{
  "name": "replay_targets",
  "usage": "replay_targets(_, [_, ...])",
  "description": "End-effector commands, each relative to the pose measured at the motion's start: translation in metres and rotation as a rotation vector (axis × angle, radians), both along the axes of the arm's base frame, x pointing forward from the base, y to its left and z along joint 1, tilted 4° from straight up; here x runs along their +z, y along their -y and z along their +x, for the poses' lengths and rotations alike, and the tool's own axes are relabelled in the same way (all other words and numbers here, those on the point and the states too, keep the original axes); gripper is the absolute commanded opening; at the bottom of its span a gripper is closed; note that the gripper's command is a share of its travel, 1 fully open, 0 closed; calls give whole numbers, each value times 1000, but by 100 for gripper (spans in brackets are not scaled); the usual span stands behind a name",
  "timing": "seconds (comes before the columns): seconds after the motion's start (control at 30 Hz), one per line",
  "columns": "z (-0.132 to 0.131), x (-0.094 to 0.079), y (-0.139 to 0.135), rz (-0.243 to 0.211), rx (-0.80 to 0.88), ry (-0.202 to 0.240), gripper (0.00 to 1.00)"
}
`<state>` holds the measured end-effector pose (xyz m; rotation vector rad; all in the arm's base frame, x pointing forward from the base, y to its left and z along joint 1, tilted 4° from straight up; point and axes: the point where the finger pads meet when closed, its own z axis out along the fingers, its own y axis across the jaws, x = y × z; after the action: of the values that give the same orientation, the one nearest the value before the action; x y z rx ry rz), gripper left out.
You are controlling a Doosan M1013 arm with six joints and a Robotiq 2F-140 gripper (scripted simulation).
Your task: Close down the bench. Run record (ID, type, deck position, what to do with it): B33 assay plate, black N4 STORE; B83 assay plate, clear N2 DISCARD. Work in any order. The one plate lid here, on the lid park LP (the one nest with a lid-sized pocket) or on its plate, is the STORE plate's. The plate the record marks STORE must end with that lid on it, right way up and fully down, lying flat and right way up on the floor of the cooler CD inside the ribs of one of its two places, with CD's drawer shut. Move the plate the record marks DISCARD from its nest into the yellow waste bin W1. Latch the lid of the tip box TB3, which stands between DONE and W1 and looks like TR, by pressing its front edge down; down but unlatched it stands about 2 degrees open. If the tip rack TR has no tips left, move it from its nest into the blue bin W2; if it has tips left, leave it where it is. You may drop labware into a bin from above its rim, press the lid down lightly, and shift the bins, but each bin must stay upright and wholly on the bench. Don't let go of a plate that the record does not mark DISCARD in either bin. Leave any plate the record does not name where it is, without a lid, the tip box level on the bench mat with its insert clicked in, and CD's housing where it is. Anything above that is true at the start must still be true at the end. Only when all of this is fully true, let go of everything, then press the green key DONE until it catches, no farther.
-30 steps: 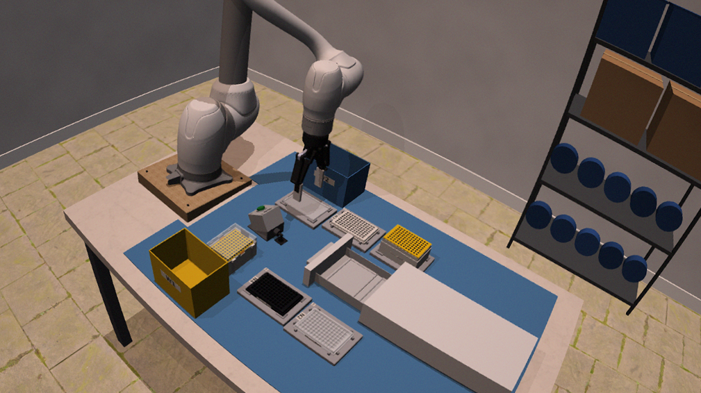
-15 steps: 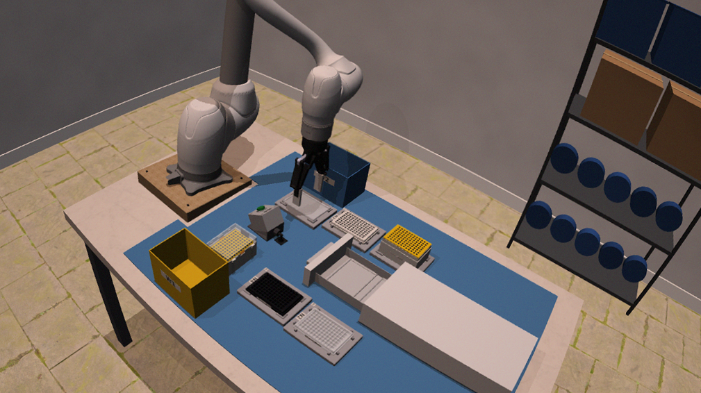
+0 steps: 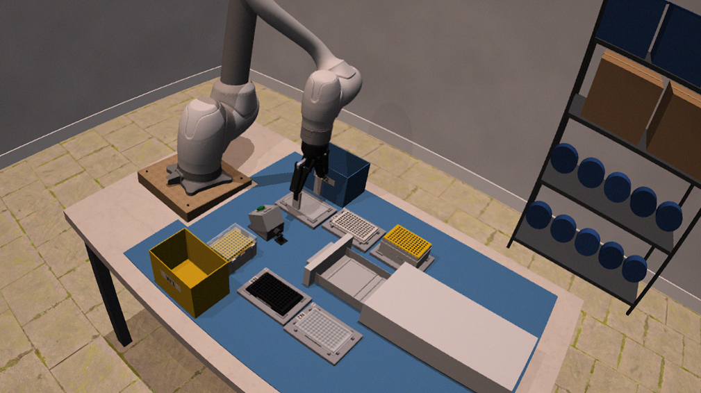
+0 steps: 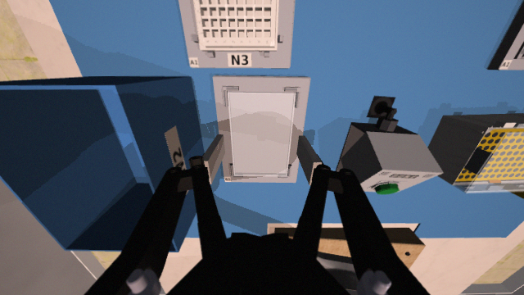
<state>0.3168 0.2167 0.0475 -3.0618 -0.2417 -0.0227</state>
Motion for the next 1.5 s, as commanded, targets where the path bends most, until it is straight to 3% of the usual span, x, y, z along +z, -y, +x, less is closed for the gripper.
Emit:
replay_targets(0.0, [0,-1,0,0,0,0,66])
replay_targets(0.53, [0,-20,-1,0,0,0,66])
replay_targets(1.47, [0,-20,-1,0,0,0,57])
